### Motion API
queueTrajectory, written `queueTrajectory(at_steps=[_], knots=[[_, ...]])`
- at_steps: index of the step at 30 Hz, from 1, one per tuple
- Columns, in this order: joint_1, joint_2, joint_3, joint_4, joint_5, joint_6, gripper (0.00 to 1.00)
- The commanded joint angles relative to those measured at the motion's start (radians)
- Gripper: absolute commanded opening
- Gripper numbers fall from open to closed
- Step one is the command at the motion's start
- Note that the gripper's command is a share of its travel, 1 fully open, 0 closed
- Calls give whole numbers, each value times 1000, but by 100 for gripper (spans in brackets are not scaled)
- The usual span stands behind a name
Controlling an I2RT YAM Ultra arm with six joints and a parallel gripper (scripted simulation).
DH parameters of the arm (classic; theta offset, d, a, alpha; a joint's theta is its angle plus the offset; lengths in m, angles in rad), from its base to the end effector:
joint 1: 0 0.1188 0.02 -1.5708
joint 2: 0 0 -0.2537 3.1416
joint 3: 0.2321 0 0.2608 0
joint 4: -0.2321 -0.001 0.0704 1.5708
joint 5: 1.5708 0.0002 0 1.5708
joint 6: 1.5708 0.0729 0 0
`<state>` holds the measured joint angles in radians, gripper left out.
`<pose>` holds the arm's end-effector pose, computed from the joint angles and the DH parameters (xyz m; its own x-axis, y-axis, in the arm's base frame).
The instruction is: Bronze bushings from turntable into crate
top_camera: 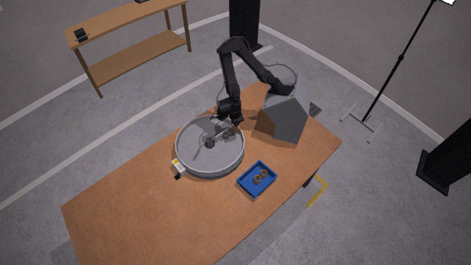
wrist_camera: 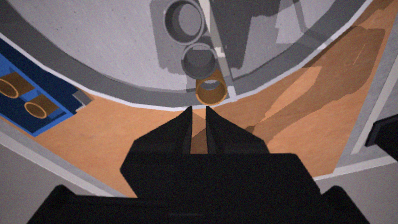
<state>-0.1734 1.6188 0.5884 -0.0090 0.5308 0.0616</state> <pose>0.2711 -0.0839 0.0704 -0.8228 0.1980 -0.5326 0.4530 0.7945 -0.4044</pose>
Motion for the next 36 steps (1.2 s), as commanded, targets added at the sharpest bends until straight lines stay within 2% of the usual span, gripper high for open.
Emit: queueTrajectory(at_steps=[1,36], knots=[[9,-38,13,9,-7,-10,15],[2,-39,29,-4,-8,-11,15]])
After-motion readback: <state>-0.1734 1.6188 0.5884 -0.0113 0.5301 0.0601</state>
